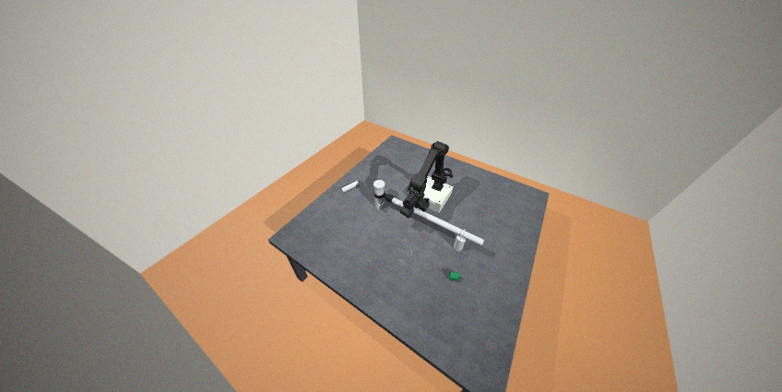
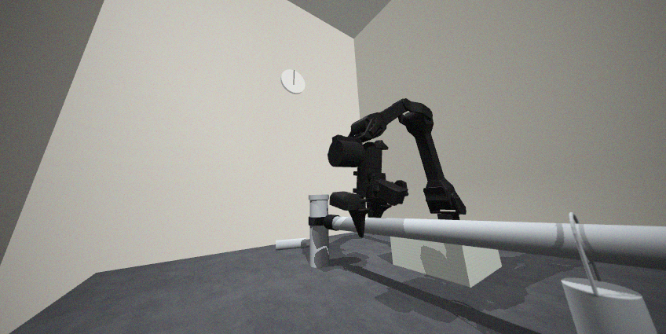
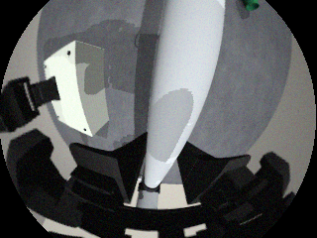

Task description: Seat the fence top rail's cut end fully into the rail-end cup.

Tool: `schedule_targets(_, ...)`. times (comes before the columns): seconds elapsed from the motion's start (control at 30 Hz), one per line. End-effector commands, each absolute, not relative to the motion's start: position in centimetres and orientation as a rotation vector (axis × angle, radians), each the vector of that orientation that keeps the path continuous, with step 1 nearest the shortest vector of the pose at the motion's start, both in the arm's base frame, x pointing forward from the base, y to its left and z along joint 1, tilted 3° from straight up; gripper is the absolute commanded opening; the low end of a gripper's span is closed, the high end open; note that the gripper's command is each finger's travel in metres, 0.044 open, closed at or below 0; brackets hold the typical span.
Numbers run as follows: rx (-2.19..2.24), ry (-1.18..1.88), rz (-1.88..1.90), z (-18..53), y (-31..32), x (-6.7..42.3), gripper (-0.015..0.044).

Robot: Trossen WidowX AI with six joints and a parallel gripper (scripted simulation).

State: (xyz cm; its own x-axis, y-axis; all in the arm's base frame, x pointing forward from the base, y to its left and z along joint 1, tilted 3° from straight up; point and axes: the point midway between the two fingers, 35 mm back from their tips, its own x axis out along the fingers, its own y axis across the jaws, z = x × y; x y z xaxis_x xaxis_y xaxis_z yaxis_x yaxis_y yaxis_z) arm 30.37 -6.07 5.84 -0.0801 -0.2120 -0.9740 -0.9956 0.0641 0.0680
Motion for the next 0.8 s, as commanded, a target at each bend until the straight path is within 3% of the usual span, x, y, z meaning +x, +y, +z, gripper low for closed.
schedule_targets(0.0, -1.297, 1.456, 1.102, 6.0, -6.7, 30.4, 0.0000)
schedule_targets(0.77, -1.298, 1.457, 1.101, 6.2, -7.8, 30.5, 0.0000)
